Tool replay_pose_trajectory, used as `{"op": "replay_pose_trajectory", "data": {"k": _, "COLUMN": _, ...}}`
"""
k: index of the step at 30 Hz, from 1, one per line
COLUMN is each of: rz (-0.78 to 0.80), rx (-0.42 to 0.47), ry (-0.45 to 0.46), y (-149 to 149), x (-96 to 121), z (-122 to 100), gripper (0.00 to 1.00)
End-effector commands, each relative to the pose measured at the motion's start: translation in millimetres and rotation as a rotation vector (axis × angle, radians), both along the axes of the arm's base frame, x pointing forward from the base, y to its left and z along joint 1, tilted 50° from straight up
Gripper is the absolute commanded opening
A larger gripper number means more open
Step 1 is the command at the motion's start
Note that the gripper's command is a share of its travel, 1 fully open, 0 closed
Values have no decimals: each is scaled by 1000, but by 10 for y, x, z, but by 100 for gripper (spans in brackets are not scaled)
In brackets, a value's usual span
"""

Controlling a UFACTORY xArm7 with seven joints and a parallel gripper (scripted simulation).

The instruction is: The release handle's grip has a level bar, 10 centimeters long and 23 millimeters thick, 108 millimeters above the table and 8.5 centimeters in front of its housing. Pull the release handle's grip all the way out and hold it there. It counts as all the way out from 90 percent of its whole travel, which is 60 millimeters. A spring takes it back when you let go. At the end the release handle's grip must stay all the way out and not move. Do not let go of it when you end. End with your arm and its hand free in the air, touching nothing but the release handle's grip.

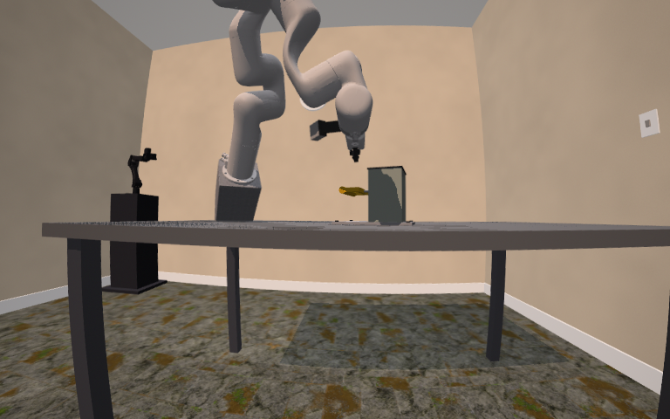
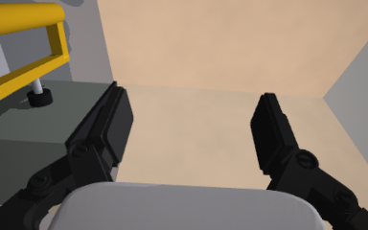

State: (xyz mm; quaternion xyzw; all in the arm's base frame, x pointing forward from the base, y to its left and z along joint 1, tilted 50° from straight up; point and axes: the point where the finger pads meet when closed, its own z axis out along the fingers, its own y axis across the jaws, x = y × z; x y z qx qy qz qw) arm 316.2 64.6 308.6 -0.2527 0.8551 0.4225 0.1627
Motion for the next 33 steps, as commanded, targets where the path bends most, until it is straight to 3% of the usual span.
{"op": "replay_pose_trajectory", "data": {"k": 1, "rz": 21, "rx": -110, "ry": 32, "y": 72, "x": -62, "z": -183, "gripper": 100}}
{"op": "replay_pose_trajectory", "data": {"k": 8, "rz": 100, "rx": -440, "ry": 61, "y": 74, "x": -188, "z": -622, "gripper": 100}}
{"op": "replay_pose_trajectory", "data": {"k": 15, "rz": 168, "rx": -754, "ry": 26, "y": -23, "x": -209, "z": -890, "gripper": 100}}
{"op": "replay_pose_trajectory", "data": {"k": 17, "rz": 168, "rx": -754, "ry": 26, "y": -23, "x": -209, "z": -890, "gripper": 100}}
{"op": "replay_pose_trajectory", "data": {"k": 20, "rz": 206, "rx": -925, "ry": -17, "y": -81, "x": -177, "z": -975, "gripper": 100}}
{"op": "replay_pose_trajectory", "data": {"k": 32, "rz": 345, "rx": -1398, "ry": -244, "y": -95, "x": 46, "z": -1036, "gripper": 100}}
{"op": "replay_pose_trajectory", "data": {"k": 33, "rz": 345, "rx": -1398, "ry": -244, "y": -95, "x": 46, "z": -1036, "gripper": 100}}
